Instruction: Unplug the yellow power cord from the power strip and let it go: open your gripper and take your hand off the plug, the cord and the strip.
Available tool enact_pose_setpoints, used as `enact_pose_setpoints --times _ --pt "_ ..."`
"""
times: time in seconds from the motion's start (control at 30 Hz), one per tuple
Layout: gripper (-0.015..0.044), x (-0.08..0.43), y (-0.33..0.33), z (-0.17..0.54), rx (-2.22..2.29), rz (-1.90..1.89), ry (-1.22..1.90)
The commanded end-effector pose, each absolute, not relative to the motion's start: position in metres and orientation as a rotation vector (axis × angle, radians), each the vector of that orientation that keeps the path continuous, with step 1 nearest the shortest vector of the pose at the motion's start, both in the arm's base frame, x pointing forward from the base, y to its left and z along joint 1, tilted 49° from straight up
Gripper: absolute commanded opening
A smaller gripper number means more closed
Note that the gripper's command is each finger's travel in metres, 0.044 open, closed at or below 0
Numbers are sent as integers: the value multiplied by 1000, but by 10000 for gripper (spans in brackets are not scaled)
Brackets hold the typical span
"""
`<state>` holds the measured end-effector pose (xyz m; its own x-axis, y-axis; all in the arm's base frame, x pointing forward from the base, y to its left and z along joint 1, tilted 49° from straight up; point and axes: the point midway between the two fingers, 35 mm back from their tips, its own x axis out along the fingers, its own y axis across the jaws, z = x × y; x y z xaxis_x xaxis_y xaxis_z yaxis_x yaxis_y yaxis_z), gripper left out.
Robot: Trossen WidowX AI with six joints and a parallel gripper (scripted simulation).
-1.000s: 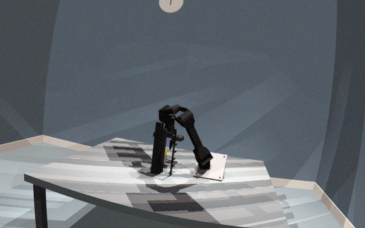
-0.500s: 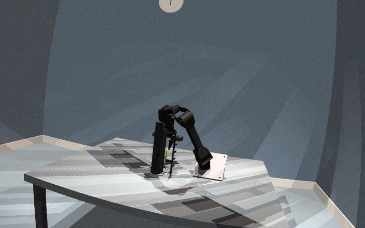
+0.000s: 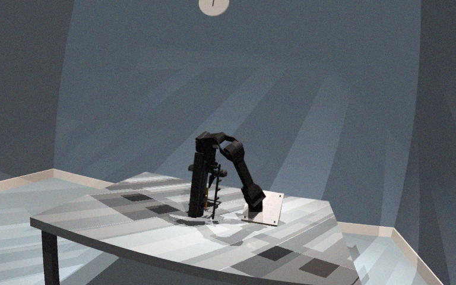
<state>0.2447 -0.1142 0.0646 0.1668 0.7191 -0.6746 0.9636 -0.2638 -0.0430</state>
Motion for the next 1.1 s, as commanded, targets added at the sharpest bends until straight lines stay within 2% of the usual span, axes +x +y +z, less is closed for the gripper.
enact_pose_setpoints --times 0.0,0.57,0.7,0.97,1.07 --pt "160 245 -108 69 2063 -841 1598" --pt "160 247 -99 62 2064 -841 1598" --pt "55 248 -101 64 2054 -836 1597" --pt "2 248 -101 64 2054 -836 1597" --pt "0 247 -102 63 2054 -836 1597"
